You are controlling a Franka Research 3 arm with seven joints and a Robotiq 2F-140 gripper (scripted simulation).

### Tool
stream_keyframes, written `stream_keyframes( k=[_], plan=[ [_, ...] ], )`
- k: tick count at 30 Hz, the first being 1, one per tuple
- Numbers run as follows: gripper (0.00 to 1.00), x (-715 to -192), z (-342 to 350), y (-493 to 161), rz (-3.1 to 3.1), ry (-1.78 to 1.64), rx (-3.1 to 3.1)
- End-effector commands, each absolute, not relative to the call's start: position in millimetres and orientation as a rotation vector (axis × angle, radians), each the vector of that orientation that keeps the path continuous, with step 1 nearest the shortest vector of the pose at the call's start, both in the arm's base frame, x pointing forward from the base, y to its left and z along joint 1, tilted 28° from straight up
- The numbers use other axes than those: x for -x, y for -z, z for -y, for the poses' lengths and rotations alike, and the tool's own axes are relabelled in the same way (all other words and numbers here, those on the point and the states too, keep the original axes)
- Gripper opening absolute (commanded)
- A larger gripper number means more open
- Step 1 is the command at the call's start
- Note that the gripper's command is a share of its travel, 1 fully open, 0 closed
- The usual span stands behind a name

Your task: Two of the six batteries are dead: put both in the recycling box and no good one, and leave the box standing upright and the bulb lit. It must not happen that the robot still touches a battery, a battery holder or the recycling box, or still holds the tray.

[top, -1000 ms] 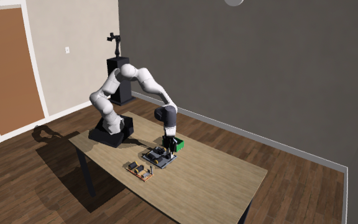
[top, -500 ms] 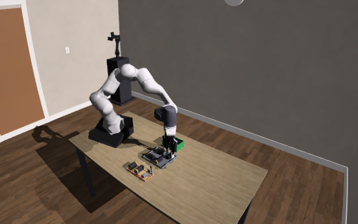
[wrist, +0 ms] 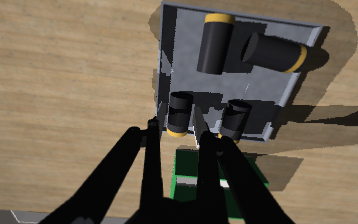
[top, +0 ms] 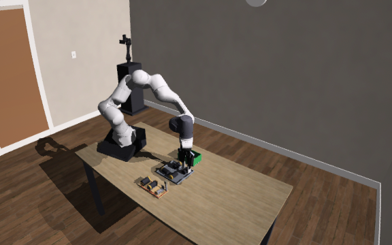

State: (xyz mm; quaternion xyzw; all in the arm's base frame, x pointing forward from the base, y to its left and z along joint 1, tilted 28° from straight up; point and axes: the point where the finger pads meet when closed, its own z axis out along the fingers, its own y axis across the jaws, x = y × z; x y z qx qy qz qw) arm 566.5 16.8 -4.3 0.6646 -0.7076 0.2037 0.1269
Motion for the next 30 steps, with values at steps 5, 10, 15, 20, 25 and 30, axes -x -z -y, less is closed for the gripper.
stream_keyframes(
  k=[5,10,15,20,25,30],
  plan=[
    [0.29,-566.2,-24.4,-8.7,2.056,-0.593,-1.941],
    [0.29,-564.0,-35.0,-29.3,2.056,-0.593,-1.941],
    [0.29,-562.2,-43.9,-46.6,2.056,-0.593,-1.941],
    [0.29,-561.6,-46.6,-51.8,2.056,-0.593,-1.941],
    [0.29,-561.6,-46.7,-52.1,2.056,-0.593,-1.941],
    [0.29,-559.8,-55.6,-69.4,2.056,-0.593,-1.941]
  ],
)
